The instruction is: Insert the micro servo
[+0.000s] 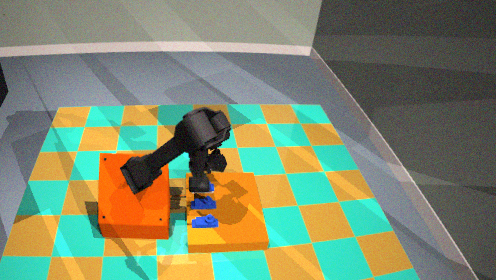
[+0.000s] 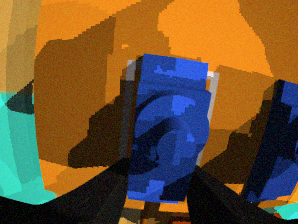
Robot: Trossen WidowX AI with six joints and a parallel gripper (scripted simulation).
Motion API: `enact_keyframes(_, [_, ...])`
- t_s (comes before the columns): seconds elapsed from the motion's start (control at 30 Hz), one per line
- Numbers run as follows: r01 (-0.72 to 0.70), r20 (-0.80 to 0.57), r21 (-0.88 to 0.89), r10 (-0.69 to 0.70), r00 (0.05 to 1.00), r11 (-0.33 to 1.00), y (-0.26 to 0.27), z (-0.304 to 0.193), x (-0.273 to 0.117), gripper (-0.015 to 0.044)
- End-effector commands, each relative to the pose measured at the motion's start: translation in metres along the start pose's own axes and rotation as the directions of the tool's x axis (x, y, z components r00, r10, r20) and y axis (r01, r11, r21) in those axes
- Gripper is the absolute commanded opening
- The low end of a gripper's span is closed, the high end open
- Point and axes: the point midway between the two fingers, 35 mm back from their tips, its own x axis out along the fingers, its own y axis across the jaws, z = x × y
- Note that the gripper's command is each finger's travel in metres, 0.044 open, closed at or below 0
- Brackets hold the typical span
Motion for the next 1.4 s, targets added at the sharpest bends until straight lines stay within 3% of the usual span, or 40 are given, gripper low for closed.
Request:
enact_keyframes(0.0, [0.0,0.003,-0.002,0.0,1.0,1.0,0.0,0.0,0.0,0.0188])
enact_keyframes(0.2, [-0.002,0.003,-0.002,0.002,1.0,1.0,-0.001,-0.002,-0.033,0.0188])
enact_keyframes(0.4, [-0.002,0.003,-0.002,0.002,1.0,1.0,-0.001,-0.001,-0.035,0.0188])
enact_keyframes(0.73, [-0.004,0.008,0.0,0.004,1.0,1.0,0.006,0.071,-0.073,0.044])
enact_keyframes(0.9, [-0.004,0.007,0.002,0.004,1.0,1.0,0.0,0.11,-0.1,0.044])
enact_keyframes(1.1, [-0.004,0.008,0.003,0.004,1.0,1.0,-0.001,0.111,-0.104,0.044])
enact_keyframes(1.27, [-0.011,0.01,0.015,0.011,1.0,1.0,-0.001,0.103,-0.145,0.044])
enact_keyframes(1.37, [-0.011,0.01,0.015,0.011,1.0,1.0,-0.001,0.102,-0.148,0.044])
